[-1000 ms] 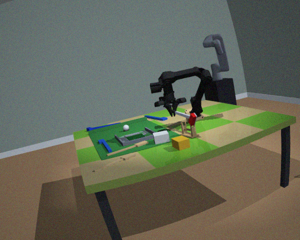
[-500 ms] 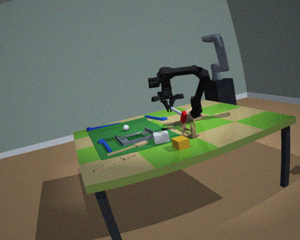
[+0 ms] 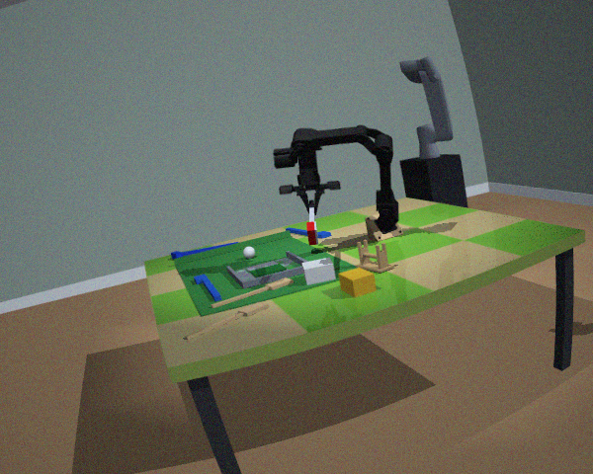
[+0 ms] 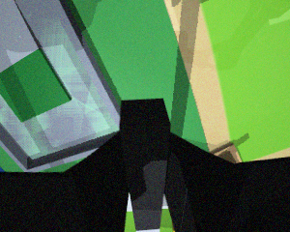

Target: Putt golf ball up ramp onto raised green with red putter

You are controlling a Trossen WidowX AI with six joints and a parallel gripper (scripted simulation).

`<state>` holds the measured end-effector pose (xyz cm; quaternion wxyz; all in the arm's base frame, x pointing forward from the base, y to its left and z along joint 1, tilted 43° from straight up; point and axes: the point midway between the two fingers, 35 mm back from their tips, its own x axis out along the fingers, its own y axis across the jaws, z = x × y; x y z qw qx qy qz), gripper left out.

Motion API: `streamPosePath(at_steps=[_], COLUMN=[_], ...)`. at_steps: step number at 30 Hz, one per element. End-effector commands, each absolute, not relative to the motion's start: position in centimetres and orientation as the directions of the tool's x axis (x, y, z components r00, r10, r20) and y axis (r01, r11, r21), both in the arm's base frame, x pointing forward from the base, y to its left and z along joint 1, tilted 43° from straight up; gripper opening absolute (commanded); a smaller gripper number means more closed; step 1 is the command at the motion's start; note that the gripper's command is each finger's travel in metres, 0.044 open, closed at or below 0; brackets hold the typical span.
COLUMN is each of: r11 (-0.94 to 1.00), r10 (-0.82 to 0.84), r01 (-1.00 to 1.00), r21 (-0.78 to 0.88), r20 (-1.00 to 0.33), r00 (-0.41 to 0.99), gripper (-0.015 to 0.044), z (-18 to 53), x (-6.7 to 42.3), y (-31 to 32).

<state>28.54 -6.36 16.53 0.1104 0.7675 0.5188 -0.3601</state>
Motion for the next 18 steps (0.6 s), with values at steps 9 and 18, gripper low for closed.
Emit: streamPosePath(at_steps=[9,18], r11=[-0.591,-0.668], r10=[0.68,0.667], r01=[0.721,0.579], r21=[-0.362,-0.467], r20=[-0.704,-0.721], r00=[0.204,0.187], gripper=[0.0,0.0], z=[12.7,9.3], x=[29.5,29.2], y=[-13.0,-17.4])
